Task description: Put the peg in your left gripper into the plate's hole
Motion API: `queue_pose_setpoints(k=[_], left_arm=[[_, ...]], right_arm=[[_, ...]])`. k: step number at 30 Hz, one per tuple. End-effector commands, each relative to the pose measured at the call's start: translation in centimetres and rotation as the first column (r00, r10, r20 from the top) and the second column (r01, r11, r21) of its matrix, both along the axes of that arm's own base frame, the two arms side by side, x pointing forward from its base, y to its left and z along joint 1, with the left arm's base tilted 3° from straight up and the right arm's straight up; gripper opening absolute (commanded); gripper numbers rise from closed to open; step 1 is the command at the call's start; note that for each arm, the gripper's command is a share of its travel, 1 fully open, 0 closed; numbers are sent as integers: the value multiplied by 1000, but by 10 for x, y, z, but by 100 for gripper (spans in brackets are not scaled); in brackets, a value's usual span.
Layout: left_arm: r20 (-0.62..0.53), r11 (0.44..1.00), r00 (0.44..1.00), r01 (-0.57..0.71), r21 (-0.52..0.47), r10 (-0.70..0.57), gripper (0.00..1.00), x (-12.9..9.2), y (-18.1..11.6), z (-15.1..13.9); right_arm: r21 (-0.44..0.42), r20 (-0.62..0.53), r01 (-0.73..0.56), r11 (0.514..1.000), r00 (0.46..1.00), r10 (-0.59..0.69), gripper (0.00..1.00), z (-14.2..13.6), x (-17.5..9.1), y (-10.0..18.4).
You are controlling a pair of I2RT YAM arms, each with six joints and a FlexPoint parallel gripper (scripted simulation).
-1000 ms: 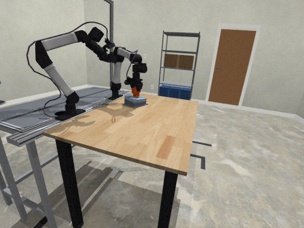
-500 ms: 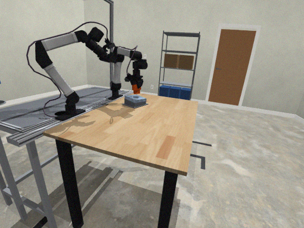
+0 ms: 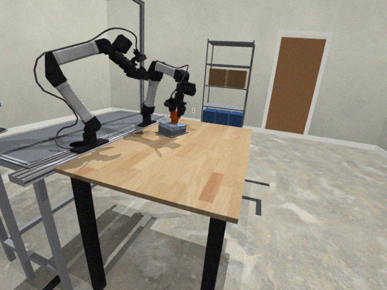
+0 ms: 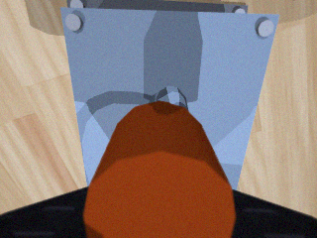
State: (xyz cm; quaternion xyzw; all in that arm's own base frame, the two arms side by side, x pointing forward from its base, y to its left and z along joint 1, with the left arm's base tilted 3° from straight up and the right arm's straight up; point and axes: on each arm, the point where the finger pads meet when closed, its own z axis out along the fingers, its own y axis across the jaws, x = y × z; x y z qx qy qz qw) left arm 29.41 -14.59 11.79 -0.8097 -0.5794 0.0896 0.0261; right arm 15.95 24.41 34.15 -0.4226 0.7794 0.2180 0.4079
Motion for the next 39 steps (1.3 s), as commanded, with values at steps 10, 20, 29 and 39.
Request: queue_pose_setpoints(k=[10,20,29,39], left_arm=[[-4,1000,1000,13,-11,-13,34,0,-9,16],[11,1000,1000,5,-20,-5,34,4,-7,17],[20,1000,1000,5,-24,-5,34,3,-6,18],[44,999,999,6,-43,-4,34,3,-5,18]], right_arm=[[15,7,12,1000,1000,-12,100,10,0,-1],[15,7,12,1000,1000,-12,100,10,0,-1],[15,7,12,1000,1000,-12,100,10,0,-1],[15,7,12,1000,1000,-12,100,10,0,-1]])
